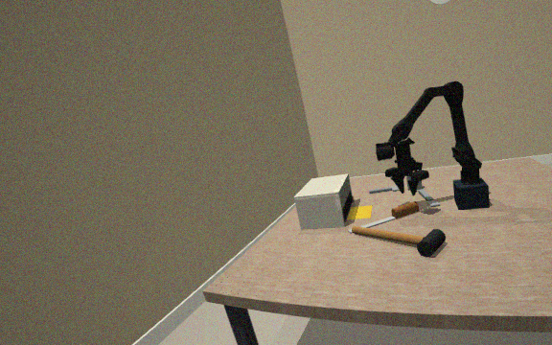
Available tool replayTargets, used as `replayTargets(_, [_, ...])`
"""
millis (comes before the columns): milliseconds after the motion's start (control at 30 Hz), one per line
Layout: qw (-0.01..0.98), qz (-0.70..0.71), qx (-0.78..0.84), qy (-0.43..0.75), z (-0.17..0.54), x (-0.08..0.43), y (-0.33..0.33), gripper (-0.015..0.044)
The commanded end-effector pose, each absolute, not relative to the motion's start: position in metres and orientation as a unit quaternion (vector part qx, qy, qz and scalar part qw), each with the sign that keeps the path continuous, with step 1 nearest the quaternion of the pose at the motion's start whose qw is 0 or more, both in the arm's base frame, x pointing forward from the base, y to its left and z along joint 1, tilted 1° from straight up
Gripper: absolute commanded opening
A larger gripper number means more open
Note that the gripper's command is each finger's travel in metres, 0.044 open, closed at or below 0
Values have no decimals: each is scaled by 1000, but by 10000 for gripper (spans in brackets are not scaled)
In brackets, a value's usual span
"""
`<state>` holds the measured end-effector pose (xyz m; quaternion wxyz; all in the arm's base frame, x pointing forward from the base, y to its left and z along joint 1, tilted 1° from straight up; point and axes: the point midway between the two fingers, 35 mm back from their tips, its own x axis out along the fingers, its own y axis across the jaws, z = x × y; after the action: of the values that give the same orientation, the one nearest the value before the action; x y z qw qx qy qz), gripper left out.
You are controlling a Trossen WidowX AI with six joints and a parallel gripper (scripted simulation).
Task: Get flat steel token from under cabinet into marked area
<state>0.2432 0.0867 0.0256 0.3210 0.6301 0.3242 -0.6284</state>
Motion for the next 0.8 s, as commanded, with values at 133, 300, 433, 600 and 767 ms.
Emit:
replayTargets(133, [302,-638,639,305,26,243,87,270])
replayTargets(300, [301,-639,639,305,26,243,87,270])
replayTargets(433, [301,-639,639,305,26,243,87,270])
replayTargets(600, [301,-639,639,305,26,243,87,270])
replayTargets(767, [301,-639,639,305,26,243,87,270])
